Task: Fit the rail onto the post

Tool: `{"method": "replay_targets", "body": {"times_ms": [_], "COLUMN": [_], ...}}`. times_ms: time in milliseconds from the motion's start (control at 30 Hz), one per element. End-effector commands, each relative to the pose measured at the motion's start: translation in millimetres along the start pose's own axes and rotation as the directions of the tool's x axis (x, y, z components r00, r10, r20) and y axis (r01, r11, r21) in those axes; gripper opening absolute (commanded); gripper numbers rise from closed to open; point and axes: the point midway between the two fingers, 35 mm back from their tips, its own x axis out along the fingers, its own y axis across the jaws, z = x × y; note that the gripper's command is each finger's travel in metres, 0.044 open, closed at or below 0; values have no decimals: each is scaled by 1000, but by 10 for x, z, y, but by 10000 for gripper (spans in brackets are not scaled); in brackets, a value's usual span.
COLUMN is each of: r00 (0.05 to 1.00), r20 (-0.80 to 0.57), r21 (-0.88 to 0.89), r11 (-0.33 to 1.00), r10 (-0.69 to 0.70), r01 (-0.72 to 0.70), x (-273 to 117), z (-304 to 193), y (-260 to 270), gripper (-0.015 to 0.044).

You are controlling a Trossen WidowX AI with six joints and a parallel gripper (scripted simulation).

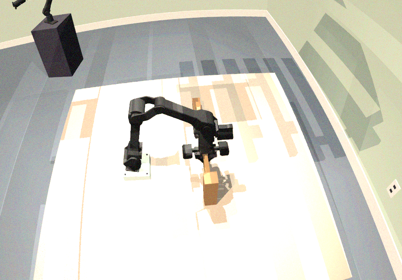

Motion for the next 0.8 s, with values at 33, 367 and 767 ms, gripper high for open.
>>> {"method": "replay_targets", "body": {"times_ms": [33, 367, 767], "r00": [1000, 1000, 1000], "r20": [-1, -1, -2], "r21": [-3, -3, -3], "r11": [1000, 1000, 1000], "r10": [-6, -6, -6], "r01": [6, 6, 6], "x": [-28, -31, -20], "z": [-19, -50, -85], "y": [-10, -13, -16], "gripper": [0, 0, 0]}}
